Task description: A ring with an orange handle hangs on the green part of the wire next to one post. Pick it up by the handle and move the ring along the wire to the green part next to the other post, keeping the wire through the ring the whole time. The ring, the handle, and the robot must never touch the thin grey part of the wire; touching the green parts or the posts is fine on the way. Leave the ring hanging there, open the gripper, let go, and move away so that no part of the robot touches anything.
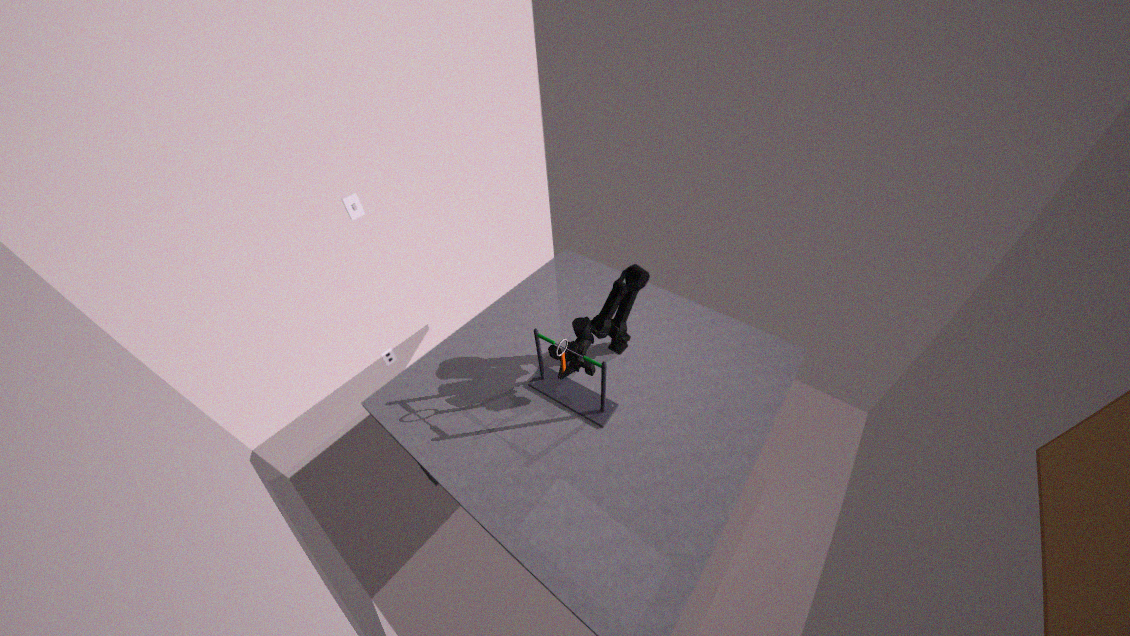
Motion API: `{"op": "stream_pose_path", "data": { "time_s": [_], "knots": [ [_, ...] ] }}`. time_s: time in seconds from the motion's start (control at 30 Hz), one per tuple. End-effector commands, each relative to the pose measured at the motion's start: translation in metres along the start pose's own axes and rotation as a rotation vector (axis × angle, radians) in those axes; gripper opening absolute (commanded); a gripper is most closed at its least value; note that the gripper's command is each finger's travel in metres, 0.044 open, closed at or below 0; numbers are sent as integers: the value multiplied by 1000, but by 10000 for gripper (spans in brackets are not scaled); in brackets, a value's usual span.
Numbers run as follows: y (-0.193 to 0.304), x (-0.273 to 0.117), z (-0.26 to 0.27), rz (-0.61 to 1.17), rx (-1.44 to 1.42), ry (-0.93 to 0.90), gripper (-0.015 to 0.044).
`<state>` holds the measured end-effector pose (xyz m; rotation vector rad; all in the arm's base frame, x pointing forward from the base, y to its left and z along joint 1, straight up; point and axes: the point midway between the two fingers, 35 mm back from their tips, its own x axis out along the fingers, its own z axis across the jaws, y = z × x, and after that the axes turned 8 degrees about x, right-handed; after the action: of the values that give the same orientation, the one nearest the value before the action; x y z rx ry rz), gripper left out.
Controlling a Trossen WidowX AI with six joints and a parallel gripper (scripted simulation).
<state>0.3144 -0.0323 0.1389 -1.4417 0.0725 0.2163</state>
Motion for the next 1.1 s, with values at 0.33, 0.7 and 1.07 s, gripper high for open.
{"op": "stream_pose_path", "data": {
  "time_s": [0.33, 0.7, 1.07],
  "knots": [
    [-1, 0, 13, -6, 1, 0, -150],
    [1, 0, 24, -4, 1, -5, -150],
    [2, 1, 35, -3, 1, -11, -150]
  ]
}}
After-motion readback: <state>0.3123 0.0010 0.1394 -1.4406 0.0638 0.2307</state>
